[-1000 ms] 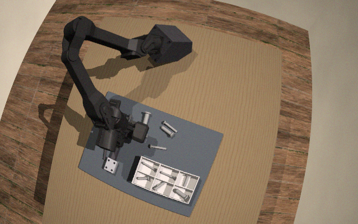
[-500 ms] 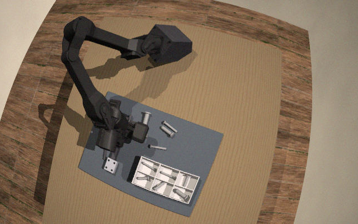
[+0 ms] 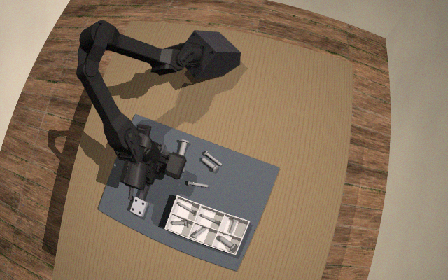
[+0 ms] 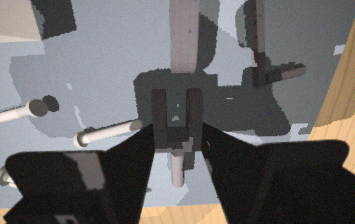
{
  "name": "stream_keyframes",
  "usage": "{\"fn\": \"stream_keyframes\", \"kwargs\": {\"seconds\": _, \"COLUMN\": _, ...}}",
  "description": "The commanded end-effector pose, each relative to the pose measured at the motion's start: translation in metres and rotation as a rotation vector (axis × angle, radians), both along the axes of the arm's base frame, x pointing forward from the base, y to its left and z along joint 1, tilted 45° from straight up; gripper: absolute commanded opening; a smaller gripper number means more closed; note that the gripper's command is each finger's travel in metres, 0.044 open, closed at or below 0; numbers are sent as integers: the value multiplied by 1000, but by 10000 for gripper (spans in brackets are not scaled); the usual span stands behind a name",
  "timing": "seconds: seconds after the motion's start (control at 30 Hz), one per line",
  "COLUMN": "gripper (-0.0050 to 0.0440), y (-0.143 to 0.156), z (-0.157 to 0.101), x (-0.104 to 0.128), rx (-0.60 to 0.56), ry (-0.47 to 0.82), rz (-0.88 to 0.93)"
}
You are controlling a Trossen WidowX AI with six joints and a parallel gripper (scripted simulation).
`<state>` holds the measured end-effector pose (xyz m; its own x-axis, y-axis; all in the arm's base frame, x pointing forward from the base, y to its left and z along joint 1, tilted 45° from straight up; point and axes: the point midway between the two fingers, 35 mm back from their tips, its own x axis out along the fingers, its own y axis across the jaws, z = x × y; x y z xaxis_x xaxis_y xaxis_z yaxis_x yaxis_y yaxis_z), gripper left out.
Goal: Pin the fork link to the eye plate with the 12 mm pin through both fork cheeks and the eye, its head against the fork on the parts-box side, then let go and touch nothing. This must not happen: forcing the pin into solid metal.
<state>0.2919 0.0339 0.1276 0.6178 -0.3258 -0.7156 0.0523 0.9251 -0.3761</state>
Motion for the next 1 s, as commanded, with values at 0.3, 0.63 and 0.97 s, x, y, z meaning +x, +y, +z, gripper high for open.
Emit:
{"fn": "stream_keyframes", "kwargs": {"seconds": 0.3, "gripper": 124, "y": 1, "z": 2, "x": 4, "rx": 10, "ry": -16, "rz": 0}}
{"fn": "stream_keyframes", "kwargs": {"seconds": 0.63, "gripper": 124, "y": 2, "z": 4, "x": 6, "rx": 10, "ry": -16, "rz": 0}}
{"fn": "stream_keyframes", "kwargs": {"seconds": 0.97, "gripper": 124, "y": 3, "z": 6, "x": 9, "rx": 10, "ry": -16, "rz": 0}}
